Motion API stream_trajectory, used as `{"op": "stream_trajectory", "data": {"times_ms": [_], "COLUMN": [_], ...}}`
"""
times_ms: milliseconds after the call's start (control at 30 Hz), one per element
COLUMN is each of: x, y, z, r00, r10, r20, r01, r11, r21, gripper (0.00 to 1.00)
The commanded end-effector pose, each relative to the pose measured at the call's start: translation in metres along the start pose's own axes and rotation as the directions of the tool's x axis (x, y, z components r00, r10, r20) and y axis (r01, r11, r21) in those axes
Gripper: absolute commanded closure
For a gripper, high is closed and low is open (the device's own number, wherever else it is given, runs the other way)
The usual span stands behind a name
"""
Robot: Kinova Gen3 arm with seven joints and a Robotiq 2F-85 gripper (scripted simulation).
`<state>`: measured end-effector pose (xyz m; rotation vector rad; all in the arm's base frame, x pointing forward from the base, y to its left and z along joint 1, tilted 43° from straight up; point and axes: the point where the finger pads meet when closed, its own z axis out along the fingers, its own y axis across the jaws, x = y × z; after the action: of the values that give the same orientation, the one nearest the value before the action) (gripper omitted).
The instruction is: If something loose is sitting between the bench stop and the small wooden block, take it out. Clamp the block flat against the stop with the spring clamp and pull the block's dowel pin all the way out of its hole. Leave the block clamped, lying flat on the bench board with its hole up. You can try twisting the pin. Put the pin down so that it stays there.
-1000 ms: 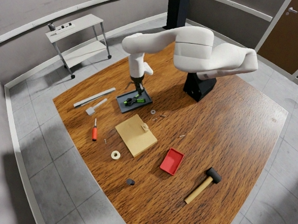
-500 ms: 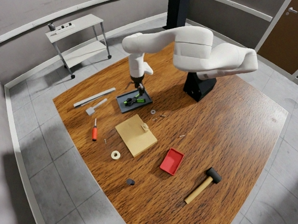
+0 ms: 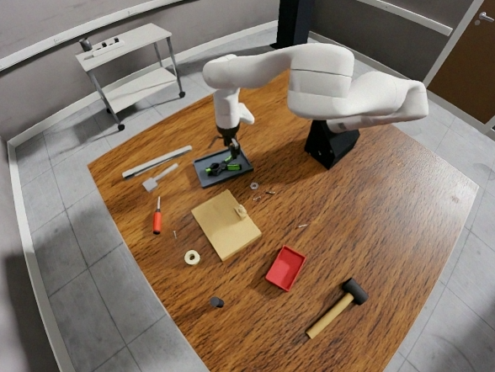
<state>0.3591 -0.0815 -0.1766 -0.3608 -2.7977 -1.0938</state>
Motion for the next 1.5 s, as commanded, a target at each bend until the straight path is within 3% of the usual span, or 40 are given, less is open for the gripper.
{"op": "stream_trajectory", "data": {"times_ms": [0,800,1467], "x": [-0.001,-0.001,-0.001], "y": [0.000,0.000,-0.001], "z": [-0.001,0.007,0.027], "r00": [1.000,1.000,1.000], "r10": [0.000,0.000,0.000], "r20": [0.002,0.002,0.002], "r01": [0.000,0.000,0.000], "r11": [1.000,1.000,1.000], "r21": [0.001,0.001,0.001], "gripper": [0.23,0.23,0.23]}}
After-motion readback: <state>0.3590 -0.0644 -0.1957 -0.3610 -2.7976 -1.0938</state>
